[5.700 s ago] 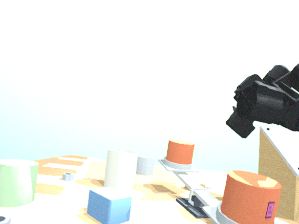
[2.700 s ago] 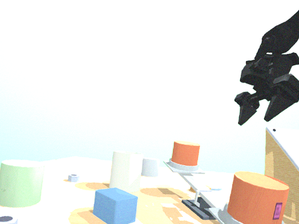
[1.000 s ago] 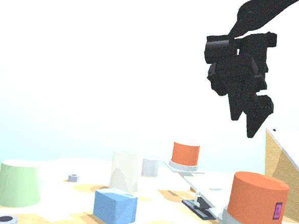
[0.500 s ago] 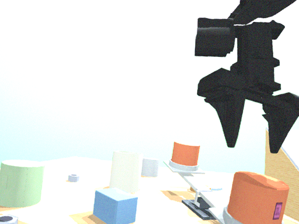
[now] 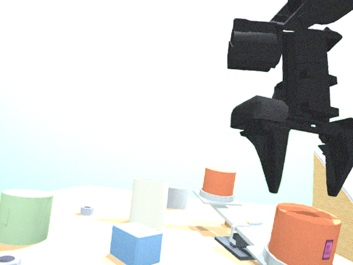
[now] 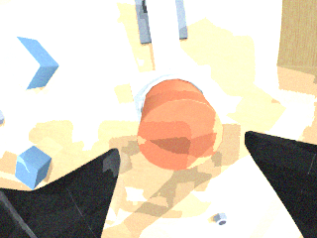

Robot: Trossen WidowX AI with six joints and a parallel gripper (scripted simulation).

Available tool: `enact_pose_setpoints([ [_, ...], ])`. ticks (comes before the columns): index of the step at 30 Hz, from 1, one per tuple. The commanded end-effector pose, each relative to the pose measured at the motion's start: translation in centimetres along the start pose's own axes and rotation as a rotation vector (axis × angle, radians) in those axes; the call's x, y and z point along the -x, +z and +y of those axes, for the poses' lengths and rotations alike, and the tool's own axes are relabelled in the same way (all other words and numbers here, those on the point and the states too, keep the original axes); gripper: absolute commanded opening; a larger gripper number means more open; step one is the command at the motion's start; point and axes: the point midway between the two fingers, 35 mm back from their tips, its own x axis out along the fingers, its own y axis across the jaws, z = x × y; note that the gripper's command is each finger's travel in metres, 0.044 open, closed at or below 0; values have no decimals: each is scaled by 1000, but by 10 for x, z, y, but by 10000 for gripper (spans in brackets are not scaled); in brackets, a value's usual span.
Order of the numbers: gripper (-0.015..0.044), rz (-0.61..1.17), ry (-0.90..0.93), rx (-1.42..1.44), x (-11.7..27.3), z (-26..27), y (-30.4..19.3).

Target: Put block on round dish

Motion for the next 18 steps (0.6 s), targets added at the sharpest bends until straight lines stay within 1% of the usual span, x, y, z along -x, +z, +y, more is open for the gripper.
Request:
enact_pose_setpoints([
  [1, 440, -3, -2, -5, -6, -1, 1],
  [18, 440, -4, -2, -5, -34, 1, 2],
])
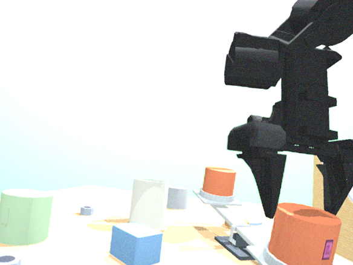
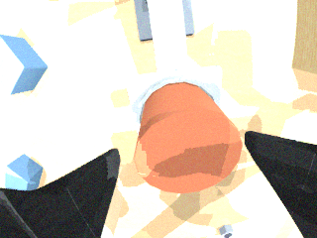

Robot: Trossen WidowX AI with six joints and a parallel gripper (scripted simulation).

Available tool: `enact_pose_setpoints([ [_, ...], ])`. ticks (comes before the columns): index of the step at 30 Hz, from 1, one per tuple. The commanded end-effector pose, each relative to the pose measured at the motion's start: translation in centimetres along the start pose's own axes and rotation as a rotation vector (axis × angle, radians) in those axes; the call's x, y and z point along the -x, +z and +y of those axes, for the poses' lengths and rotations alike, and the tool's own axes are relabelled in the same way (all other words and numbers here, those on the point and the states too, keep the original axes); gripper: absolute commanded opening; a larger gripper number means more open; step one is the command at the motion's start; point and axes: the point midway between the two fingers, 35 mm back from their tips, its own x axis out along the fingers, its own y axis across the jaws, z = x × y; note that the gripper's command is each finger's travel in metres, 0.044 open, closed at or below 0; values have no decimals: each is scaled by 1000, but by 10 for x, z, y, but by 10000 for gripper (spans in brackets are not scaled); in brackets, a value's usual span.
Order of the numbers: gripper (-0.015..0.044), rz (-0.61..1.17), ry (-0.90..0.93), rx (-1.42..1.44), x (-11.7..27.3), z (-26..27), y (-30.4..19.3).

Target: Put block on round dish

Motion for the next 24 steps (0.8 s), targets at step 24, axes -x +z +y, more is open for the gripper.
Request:
enact_pose_setpoints([
  [24, 361, 3, -3, -4, -37, -3, -1],
])
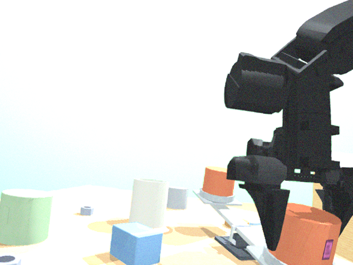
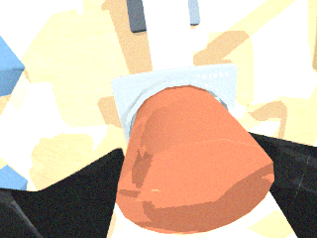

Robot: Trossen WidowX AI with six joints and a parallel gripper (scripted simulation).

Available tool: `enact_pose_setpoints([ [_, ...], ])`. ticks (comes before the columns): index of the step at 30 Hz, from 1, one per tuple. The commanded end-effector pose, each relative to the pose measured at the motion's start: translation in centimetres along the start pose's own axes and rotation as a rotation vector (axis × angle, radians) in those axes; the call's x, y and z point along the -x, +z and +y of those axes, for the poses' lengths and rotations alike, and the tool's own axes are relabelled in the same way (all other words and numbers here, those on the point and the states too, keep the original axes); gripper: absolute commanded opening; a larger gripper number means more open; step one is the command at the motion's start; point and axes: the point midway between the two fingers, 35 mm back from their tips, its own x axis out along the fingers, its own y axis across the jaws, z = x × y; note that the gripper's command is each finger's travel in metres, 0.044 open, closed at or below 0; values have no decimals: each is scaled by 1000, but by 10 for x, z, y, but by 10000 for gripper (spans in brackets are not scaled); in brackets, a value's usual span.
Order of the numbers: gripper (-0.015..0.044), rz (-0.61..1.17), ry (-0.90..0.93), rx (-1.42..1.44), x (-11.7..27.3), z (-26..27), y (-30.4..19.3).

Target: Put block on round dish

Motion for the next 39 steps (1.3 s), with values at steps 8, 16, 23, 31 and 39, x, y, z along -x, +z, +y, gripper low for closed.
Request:
enact_pose_setpoints([
  [8, 308, 1, 0, -4, -2, -1, 0],
  [16, 98, -1, 0, -4, 3, 1, 1],
  [23, 0, -4, -1, -4, 12, 2, 2],
  [31, 0, -7, -1, -4, 21, 4, 3],
  [39, 0, -9, -1, -4, 31, 6, 4],
])
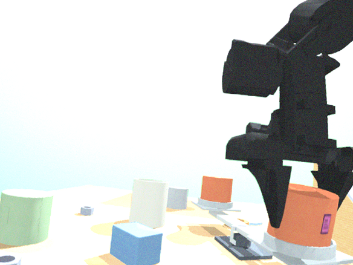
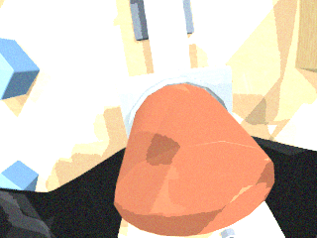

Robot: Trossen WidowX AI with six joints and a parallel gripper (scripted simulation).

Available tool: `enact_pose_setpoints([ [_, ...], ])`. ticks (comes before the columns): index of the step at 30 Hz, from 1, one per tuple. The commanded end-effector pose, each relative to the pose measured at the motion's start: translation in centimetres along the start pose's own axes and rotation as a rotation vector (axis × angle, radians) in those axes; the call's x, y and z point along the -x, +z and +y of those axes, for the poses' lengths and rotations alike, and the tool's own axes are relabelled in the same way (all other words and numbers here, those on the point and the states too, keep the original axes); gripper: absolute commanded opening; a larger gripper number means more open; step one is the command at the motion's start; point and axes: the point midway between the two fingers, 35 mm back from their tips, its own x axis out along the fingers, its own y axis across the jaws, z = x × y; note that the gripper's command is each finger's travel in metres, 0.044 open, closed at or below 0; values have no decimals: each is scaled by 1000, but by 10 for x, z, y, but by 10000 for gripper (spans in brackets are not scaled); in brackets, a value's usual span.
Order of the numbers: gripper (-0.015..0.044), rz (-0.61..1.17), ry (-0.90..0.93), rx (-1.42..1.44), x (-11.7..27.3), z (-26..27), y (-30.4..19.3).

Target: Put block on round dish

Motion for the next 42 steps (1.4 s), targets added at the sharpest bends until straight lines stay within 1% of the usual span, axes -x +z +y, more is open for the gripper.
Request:
enact_pose_setpoints([
  [1, 0, -10, 10, 5, 7, 4, 2],
  [42, 0, -13, 8, 5, 59, 4, 3],
])
